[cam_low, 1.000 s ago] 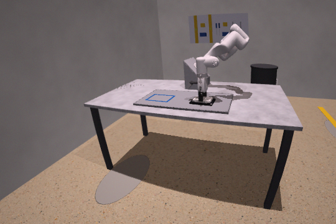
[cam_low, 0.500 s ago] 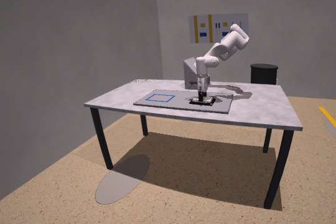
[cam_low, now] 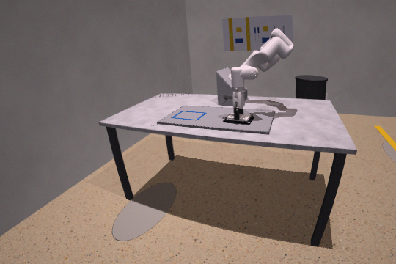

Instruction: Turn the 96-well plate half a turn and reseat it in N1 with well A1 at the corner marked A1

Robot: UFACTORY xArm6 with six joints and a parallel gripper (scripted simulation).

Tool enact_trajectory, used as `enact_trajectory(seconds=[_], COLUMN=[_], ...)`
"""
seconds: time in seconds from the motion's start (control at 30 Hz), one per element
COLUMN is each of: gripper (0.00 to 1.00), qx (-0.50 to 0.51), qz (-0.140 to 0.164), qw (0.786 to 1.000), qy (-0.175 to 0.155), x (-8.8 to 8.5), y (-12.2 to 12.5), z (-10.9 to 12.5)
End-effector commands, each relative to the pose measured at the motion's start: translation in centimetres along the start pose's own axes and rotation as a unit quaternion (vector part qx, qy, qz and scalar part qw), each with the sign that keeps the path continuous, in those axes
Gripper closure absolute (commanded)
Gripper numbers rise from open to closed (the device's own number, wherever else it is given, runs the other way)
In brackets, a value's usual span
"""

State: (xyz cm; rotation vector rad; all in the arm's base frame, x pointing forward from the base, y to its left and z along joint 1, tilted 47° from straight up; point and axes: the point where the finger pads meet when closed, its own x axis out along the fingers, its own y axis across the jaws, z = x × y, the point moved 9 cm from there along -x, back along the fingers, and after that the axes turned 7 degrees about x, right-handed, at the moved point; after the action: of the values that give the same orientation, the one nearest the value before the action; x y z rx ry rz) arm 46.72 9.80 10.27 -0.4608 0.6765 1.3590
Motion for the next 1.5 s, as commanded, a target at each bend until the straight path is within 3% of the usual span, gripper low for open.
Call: enact_trajectory(seconds=[0.0,1.0,1.47], gripper=[1.00,1.00,1.00], qx=[0.000,0.000,0.000], qz=[-0.001,-0.002,-0.002], qw=[1.000,1.000,1.000], qy=[0.000,0.000,0.000], x=[-0.11,-0.11,-0.92], y=[-0.09,-0.09,-0.09], z=[0.03,0.04,0.04])
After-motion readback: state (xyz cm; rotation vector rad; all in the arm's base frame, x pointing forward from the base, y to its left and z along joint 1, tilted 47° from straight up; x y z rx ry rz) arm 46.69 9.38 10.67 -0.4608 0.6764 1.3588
